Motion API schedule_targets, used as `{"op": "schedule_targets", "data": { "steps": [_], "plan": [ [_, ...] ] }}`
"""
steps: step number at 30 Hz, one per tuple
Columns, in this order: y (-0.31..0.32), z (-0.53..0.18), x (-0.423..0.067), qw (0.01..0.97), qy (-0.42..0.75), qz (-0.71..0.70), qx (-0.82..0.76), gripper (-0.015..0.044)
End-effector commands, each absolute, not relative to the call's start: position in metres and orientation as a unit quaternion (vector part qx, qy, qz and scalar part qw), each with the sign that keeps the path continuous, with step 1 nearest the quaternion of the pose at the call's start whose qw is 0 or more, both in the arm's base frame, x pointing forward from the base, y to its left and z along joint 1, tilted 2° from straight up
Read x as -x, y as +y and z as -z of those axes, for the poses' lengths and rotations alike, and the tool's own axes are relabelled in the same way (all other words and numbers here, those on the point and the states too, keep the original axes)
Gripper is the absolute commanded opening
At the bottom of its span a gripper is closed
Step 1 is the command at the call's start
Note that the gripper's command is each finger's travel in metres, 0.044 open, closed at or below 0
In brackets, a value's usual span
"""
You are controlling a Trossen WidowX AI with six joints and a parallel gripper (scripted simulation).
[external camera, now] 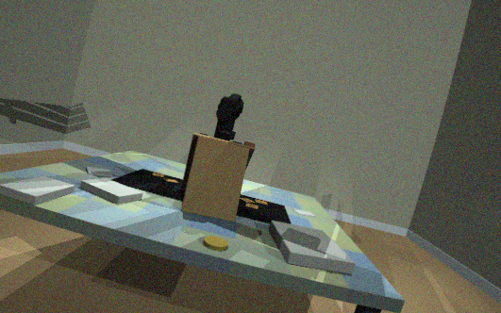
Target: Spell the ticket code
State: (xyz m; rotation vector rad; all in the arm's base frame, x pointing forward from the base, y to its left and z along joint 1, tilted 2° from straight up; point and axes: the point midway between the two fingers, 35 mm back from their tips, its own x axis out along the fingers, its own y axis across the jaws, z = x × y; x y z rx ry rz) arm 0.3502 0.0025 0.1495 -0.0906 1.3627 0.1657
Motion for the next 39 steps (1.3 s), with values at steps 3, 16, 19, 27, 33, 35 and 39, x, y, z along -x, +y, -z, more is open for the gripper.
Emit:
{"op": "schedule_targets", "data": {
  "steps": [3,16,19,27,33,35,39],
  "plan": [
    [0.0020,-0.1482,-0.3537,0.774,0.628,-0.074,0.042,0.0000],
    [0.0030,-0.1459,-0.3565,0.774,0.628,-0.074,0.042,0.0000],
    [0.0043,-0.1462,-0.3553,0.774,0.628,-0.074,0.042,0.0000],
    [0.0076,-0.1466,-0.3539,0.774,0.628,-0.074,0.042,0.0000],
    [0.0096,-0.1466,-0.3539,0.774,0.628,-0.074,0.042,0.0000],
    [0.0103,-0.1466,-0.3538,0.774,0.628,-0.074,0.042,0.0000],
    [0.0116,-0.1466,-0.3538,0.774,0.628,-0.074,0.042,0.0000]
  ]
}}
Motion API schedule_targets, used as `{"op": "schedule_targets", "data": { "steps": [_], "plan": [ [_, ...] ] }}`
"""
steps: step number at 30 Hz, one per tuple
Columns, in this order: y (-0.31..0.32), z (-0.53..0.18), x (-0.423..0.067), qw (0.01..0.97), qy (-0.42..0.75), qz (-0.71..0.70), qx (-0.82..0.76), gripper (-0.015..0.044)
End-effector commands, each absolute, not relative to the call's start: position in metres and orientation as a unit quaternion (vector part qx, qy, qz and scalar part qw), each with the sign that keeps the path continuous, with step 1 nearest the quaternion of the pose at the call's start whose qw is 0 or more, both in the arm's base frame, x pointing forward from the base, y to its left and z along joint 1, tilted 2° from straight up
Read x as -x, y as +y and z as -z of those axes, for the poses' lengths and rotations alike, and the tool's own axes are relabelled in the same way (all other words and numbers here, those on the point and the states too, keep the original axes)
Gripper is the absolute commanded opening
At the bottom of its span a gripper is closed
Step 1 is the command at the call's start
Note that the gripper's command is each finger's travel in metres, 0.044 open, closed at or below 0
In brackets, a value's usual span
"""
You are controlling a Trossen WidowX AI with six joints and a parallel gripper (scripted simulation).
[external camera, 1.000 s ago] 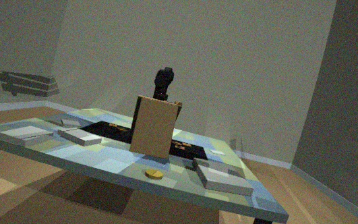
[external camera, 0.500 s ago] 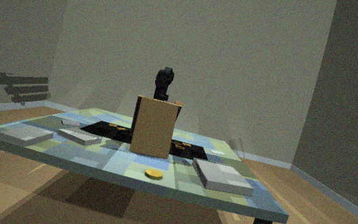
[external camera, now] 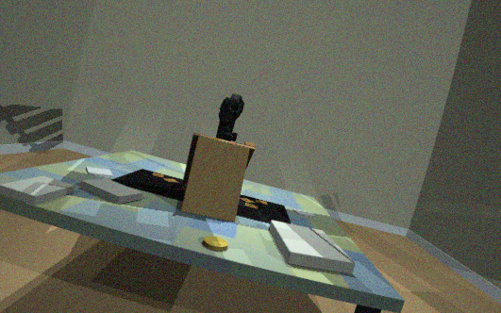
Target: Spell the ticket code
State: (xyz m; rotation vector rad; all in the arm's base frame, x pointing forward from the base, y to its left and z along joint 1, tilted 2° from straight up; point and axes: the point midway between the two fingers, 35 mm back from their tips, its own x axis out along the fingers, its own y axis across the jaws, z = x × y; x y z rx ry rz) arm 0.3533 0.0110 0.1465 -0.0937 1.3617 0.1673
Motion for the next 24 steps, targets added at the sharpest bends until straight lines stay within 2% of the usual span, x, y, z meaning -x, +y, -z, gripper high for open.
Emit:
{"op": "schedule_targets", "data": {
  "steps": [1,24],
  "plan": [
    [0.0120,-0.1466,-0.3538,0.774,0.628,-0.074,0.042,0.0000],
    [0.0153,-0.1490,-0.3497,0.774,0.628,-0.074,0.042,0.0000]
  ]
}}
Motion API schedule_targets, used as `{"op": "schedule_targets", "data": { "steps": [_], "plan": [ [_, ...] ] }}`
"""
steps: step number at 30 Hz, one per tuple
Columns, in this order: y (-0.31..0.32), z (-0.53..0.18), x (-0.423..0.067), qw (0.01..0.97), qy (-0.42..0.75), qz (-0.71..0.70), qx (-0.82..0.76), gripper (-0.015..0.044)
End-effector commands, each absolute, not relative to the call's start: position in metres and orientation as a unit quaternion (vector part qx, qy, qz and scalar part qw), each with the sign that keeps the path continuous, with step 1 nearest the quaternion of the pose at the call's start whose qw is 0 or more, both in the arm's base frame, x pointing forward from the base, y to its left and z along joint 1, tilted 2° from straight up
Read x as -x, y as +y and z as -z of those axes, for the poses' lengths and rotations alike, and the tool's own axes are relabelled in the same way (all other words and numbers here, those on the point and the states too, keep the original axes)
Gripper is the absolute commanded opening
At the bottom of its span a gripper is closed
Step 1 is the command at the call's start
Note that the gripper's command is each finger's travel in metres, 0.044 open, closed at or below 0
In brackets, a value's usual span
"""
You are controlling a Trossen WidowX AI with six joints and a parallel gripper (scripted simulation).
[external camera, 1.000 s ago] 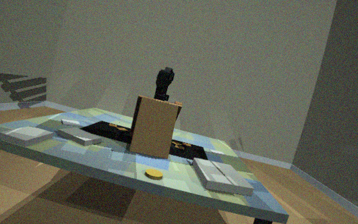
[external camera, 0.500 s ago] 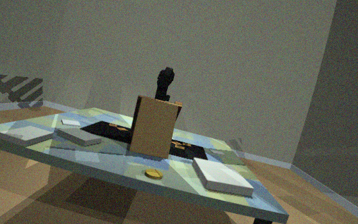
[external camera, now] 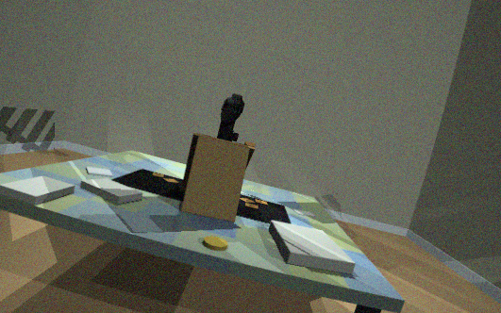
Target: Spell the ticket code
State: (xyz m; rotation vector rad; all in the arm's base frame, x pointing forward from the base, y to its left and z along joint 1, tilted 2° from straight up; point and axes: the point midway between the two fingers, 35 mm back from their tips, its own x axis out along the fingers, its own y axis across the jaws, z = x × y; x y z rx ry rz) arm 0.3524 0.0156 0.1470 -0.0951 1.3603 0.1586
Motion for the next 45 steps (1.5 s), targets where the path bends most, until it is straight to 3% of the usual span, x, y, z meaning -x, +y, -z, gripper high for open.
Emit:
{"op": "schedule_targets", "data": {
  "steps": [1,20,28,37,45],
  "plan": [
    [0.015,-0.150,-0.348,0.774,0.628,-0.074,0.042,0.0000],
    [0.012,-0.165,-0.330,0.773,0.628,-0.074,0.042,0.0000],
    [-0.024,-0.176,-0.300,0.758,0.578,-0.260,0.152,0.0210],
    [-0.055,-0.201,-0.257,0.743,0.384,-0.445,0.320,0.0440],
    [-0.067,-0.221,-0.234,0.735,0.242,-0.471,0.424,0.0440]
  ]
}}
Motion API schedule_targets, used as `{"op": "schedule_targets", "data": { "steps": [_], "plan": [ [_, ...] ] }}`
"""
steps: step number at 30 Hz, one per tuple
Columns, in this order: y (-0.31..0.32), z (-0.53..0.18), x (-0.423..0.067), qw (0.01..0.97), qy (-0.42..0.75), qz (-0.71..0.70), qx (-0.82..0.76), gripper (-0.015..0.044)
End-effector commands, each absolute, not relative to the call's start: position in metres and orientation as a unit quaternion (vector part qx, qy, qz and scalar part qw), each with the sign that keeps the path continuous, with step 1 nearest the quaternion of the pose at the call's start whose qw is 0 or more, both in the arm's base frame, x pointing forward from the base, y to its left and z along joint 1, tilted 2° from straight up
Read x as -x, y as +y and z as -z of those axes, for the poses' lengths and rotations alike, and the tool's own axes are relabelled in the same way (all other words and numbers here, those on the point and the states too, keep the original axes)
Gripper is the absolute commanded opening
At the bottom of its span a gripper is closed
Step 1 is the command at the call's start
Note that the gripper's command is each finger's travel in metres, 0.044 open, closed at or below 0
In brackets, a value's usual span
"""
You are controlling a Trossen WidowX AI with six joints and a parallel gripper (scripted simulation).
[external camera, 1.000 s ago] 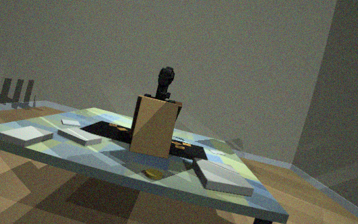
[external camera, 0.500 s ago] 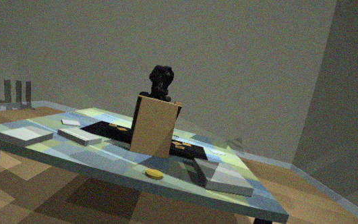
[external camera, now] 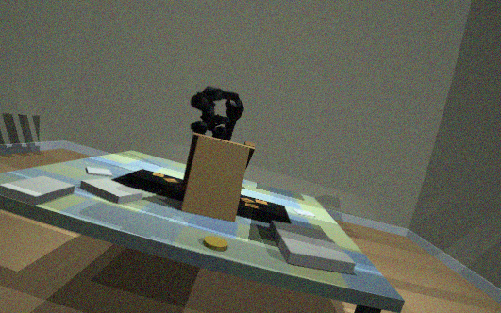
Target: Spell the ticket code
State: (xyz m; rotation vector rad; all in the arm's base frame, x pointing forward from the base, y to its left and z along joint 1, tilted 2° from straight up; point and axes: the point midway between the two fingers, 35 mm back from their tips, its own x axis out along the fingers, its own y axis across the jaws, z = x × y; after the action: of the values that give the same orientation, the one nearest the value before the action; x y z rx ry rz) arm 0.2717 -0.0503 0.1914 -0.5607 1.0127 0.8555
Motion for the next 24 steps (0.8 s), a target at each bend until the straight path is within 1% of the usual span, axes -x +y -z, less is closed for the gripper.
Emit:
{"op": "schedule_targets", "data": {
  "steps": [1,6,12,24],
  "plan": [
    [-0.068,-0.223,-0.232,0.731,0.227,-0.471,0.438,0.0440],
    [-0.073,-0.234,-0.222,0.711,0.150,-0.460,0.510,0.0440],
    [-0.077,-0.243,-0.214,0.663,0.073,-0.442,0.600,0.0440],
    [-0.077,-0.244,-0.214,0.661,0.070,-0.441,0.604,0.0440]
  ]
}}
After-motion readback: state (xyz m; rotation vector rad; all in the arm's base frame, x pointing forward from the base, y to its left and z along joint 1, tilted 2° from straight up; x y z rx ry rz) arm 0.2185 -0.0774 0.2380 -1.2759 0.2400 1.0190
